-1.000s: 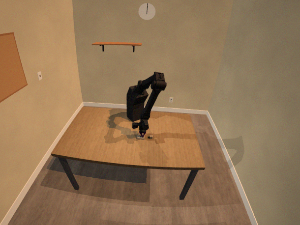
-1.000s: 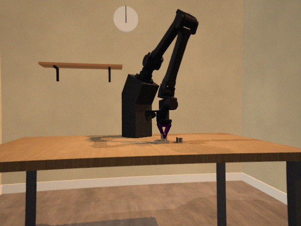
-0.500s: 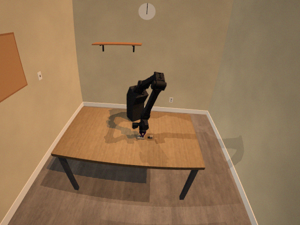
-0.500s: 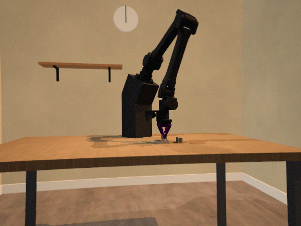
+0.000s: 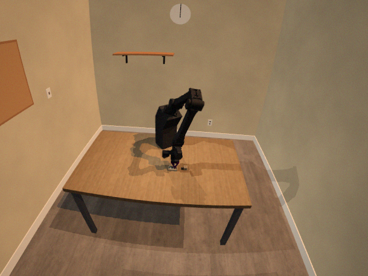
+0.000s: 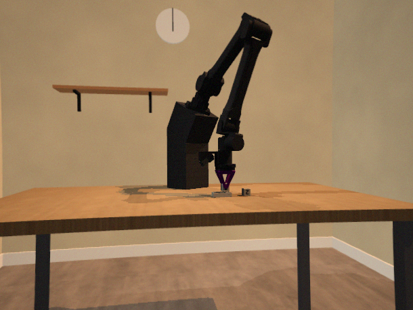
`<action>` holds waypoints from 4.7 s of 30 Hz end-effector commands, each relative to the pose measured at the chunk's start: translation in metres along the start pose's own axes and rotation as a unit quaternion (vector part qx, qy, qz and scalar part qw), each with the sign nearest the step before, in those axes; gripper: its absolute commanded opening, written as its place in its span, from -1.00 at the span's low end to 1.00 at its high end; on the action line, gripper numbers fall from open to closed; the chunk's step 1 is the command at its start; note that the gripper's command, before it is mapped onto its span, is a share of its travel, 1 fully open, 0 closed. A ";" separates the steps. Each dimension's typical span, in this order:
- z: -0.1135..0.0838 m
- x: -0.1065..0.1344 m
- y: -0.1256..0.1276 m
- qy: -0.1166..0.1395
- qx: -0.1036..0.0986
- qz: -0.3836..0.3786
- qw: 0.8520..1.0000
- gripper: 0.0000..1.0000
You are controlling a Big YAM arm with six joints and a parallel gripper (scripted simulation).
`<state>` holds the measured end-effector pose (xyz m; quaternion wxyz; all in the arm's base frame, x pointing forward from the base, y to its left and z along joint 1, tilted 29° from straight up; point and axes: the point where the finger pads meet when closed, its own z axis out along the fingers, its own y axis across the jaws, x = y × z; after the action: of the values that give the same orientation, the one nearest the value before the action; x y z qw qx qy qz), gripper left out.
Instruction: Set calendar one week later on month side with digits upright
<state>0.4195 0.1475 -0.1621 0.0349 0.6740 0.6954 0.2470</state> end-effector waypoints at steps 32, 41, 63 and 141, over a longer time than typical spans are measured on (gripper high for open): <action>0.003 0.003 0.005 0.001 -0.005 0.000 1.000 -0.49; -0.001 0.005 0.011 0.000 -0.005 -0.001 1.000 -0.49; -0.003 0.006 0.016 0.002 -0.010 -0.003 1.000 -0.49; -0.001 0.005 0.014 0.003 -0.013 -0.007 1.000 -0.49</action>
<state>0.4242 0.1488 -0.1610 0.0355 0.6737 0.6952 0.2480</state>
